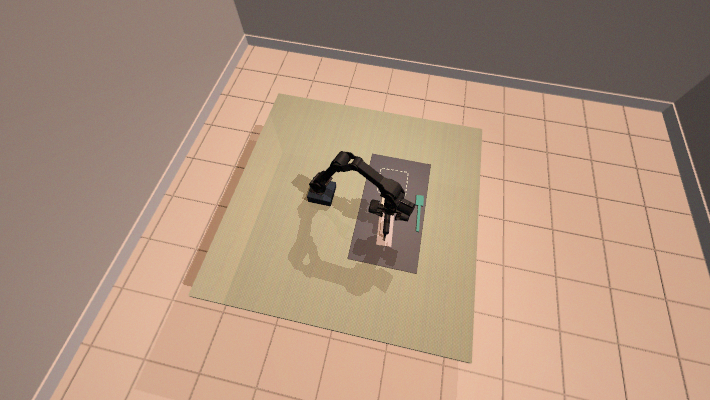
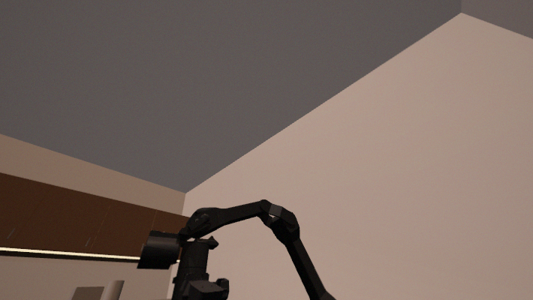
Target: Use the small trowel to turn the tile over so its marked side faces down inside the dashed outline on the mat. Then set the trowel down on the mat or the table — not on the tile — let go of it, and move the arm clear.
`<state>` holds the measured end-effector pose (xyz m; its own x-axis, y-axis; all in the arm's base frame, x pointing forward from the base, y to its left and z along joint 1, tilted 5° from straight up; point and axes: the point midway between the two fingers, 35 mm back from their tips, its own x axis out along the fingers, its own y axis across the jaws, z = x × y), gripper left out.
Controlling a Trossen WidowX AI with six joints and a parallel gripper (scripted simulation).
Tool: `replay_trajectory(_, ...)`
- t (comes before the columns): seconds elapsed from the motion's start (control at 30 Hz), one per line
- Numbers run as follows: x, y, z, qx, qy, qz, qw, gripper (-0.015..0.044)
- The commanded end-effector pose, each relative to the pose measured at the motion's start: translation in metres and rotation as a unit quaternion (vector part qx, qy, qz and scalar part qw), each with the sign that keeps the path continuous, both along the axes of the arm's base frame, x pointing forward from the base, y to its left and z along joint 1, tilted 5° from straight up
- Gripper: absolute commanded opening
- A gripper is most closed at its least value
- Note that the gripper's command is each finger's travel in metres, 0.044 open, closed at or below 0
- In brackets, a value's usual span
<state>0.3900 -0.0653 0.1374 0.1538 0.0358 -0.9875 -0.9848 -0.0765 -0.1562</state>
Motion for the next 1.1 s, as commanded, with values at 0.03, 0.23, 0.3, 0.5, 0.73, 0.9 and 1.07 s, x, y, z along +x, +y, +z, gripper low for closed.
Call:
replay_trajectory(0.03,0.001,0.0,-0.004,0.018,-0.013,-0.068,0.997,0.03)
replay_trajectory(0.23,0.003,-0.02,-0.012,0.014,-0.032,-0.085,0.996,0.03)
replay_trajectory(0.3,0.004,-0.02,-0.013,0.022,-0.04,-0.114,0.992,0.03)
replay_trajectory(0.5,0.005,-0.02,-0.016,0.049,-0.06,-0.206,0.976,0.03)
replay_trajectory(0.73,0.005,-0.021,-0.02,0.088,-0.082,-0.311,0.943,0.03)
replay_trajectory(0.9,0.006,-0.021,-0.022,0.12,-0.095,-0.382,0.911,0.03)
replay_trajectory(1.07,0.005,-0.021,-0.024,0.155,-0.104,-0.449,0.874,0.03)
